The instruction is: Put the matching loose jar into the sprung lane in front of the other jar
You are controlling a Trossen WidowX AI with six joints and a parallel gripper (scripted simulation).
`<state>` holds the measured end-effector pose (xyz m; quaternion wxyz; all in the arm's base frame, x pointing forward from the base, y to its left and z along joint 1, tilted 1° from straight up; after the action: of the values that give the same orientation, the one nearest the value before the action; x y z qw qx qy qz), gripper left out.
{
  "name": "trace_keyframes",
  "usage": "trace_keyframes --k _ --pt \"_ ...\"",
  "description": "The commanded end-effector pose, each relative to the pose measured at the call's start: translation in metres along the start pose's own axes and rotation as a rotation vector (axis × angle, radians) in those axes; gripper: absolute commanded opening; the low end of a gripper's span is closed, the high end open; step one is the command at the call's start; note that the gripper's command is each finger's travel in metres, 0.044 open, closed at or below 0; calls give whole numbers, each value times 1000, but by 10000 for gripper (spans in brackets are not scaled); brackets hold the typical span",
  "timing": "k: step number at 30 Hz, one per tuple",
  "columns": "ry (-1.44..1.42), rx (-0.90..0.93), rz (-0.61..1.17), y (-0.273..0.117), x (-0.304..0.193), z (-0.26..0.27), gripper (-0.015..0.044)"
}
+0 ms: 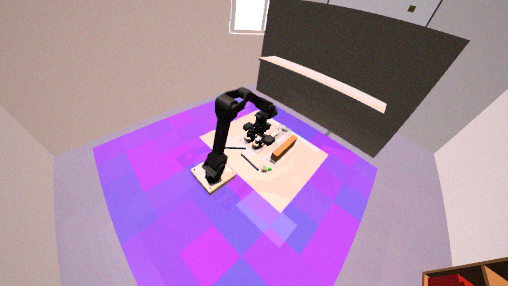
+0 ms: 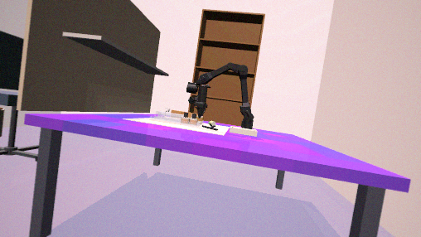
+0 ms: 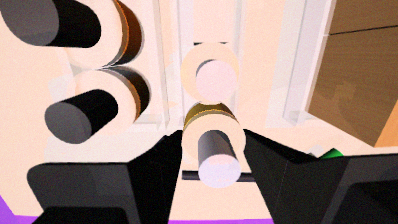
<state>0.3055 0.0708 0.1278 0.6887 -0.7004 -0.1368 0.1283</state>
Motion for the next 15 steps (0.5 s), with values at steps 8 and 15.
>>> trace_keyframes --k 8,15 --pt "-6 -3 -32 -5 11 -2 0" --pt "-6 -3 -32 -6 14 -2 0"
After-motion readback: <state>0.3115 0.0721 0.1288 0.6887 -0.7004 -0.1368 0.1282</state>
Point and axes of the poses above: the point midway between the two fingers, 35 mm back from their tips, its own y axis out along the fingers, its own z axis across the jaws, x = y × z, the point moved 6 cm from there along -y, back along the fingers, and after that the axes turned 10 degrees about -y, right-handed, at the moved point
